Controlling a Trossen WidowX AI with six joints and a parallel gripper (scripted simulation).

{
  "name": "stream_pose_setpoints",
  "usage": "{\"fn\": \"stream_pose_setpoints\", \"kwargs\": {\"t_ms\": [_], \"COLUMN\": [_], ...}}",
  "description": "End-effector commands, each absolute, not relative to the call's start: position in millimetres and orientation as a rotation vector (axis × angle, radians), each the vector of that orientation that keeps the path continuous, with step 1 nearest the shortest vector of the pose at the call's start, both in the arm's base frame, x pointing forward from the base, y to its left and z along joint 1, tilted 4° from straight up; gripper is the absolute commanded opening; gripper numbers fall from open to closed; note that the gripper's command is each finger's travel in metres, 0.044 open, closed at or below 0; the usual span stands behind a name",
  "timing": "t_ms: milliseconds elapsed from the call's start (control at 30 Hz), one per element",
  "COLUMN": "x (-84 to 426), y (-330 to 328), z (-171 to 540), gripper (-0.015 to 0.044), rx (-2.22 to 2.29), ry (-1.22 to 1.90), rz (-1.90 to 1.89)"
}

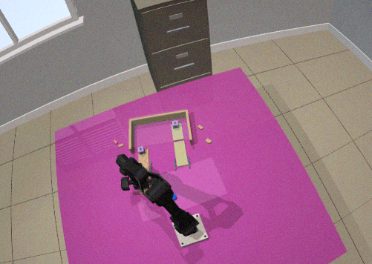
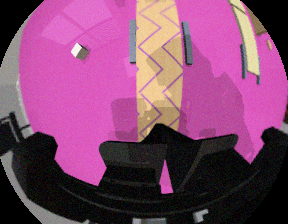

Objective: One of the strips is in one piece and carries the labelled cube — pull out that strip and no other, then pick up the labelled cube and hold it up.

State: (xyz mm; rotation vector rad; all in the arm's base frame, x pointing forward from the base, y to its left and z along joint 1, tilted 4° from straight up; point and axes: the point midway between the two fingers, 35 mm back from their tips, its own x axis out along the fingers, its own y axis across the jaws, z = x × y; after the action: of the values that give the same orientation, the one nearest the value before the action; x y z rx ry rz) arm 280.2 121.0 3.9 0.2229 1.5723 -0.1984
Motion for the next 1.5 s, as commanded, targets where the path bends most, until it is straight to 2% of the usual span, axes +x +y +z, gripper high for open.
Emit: {"fn": "stream_pose_setpoints", "kwargs": {"t_ms": [0,1067,1233,1367,1467], "x": [267.8,224.4,235.3,235.3,251.9], "y": [122.9,135.2,135.3,135.1,131.1], "z": [-0.8,0.5,44.5,46.9,46.7], "gripper": [0.0,0.0,0.0,0.0,0.0079], "rx": [0.221,0.222,0.222,0.222,0.173], "ry": [1.599,1.603,1.6,1.602,1.604], "rz": [-0.201,-0.2,-0.2,-0.2,-0.149]}}
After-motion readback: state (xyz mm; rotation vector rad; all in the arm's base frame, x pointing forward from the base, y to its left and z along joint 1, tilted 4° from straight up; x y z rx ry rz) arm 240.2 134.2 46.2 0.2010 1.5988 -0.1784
